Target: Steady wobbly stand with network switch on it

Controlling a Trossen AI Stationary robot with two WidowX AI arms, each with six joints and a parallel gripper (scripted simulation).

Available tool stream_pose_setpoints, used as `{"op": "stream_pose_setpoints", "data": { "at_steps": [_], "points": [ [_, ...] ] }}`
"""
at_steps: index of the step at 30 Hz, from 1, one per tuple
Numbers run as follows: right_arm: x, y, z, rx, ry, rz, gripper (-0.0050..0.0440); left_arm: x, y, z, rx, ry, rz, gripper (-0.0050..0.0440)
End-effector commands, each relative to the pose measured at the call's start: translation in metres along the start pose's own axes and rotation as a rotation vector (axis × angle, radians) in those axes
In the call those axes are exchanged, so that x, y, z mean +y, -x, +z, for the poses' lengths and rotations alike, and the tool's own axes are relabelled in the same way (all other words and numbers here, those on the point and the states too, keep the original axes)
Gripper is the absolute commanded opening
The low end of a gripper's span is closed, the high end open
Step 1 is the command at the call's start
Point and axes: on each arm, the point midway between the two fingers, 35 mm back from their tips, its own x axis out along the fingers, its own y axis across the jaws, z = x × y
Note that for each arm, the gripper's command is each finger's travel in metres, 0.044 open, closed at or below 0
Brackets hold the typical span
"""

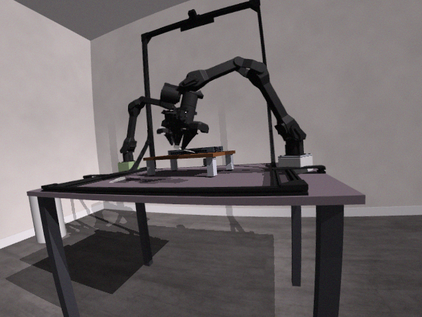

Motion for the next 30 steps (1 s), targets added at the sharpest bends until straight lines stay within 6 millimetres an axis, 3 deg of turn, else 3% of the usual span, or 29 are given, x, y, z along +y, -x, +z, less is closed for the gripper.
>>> {"op": "stream_pose_setpoints", "data": {
  "at_steps": [1,5,6,16,30],
  "points": [
    [0.0,0.0,0.0,0.0,0.0,0.0,0.0,0.021,-0.034,-0.022,0.107,0.034,0.106,0.0],
    [0.0,0.0,0.0,0.0,0.0,0.0,0.0,0.021,-0.034,-0.022,0.107,0.034,0.106,0.0],
    [0.0,0.0,0.0,0.0,0.0,0.0,0.0,0.015,-0.022,-0.016,0.072,0.021,0.076,0.0],
    [0.0,0.0,0.0,0.0,0.0,0.0,0.0,0.042,-0.051,-0.043,0.193,0.068,0.207,0.0],
    [0.0,0.0,0.0,0.0,0.0,0.0,0.0,0.042,-0.051,-0.043,0.193,0.068,0.207,0.0]
  ]
}}
